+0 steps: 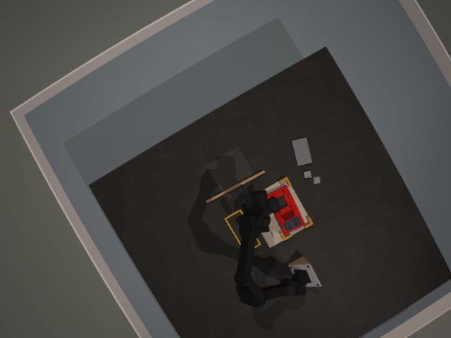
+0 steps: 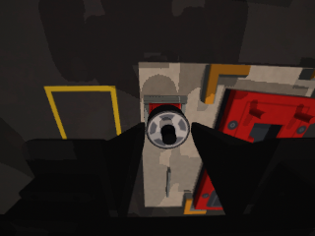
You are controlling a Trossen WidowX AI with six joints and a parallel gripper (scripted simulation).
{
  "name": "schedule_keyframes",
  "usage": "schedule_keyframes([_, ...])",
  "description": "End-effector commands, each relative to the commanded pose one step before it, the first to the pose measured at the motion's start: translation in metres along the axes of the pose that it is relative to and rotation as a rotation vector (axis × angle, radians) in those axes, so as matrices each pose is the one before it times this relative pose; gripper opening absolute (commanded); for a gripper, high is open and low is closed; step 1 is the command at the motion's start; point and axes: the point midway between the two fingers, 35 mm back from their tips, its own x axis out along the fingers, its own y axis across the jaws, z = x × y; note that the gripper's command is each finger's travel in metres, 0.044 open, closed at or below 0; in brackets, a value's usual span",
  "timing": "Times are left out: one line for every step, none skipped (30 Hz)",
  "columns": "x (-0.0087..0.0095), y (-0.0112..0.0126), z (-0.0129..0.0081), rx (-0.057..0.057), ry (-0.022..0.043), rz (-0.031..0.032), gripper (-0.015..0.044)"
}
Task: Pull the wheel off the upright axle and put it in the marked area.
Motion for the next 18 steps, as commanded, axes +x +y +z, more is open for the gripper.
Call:
schedule_keyframes([0.00023,0.00011,-0.00030,-0.0008,0.00260,0.00047,0.0188])
schedule_keyframes([0.00000,0.00000,0.00000,0.0000,0.00000,0.00000,0.0181])
schedule_keyframes([0.00000,0.00000,0.00000,0.0000,0.00000,0.00000,0.0175])
schedule_keyframes([0.00000,0.00000,0.00000,0.0000,0.00000,0.00000,0.0168])
schedule_keyframes([0.00000,0.00000,0.00000,0.0000,0.00000,0.00000,0.0161])
schedule_keyframes([0.00000,0.00000,0.00000,0.0000,0.00000,0.00000,0.0155])
schedule_keyframes([-0.00005,0.00000,0.00000,0.0000,-0.00001,0.00000,0.0128])
schedule_keyframes([-0.00011,0.00000,0.00001,0.0000,-0.00002,0.00000,0.0102])
schedule_keyframes([-0.00016,-0.00001,0.00001,0.0000,-0.00003,0.00000,0.0076])
schedule_keyframes([-0.00022,-0.00001,0.00001,0.0000,-0.00004,0.00000,0.0050])
schedule_keyframes([-0.00027,-0.00001,0.00002,0.0000,-0.00005,0.00000,0.0023])
schedule_keyframes([-0.00031,-0.00001,0.00002,0.0000,-0.00006,0.00000,0.0000])
schedule_keyframes([-0.00032,-0.00001,0.00002,0.0000,-0.00007,0.00000,0.0000])
schedule_keyframes([-0.00033,-0.00001,0.00002,0.0000,-0.00007,0.00000,0.0000])
schedule_keyframes([-0.00033,-0.00001,0.00002,0.0000,-0.00007,0.00000,0.0000])
schedule_keyframes([-0.00033,-0.00001,0.00002,0.0000,-0.00007,0.00000,0.0000])
schedule_keyframes([-0.00033,-0.00001,0.00002,0.0000,-0.00007,0.00000,0.0000])
schedule_keyframes([-0.00033,-0.00001,0.00002,0.0000,-0.00007,0.00000,0.0000])
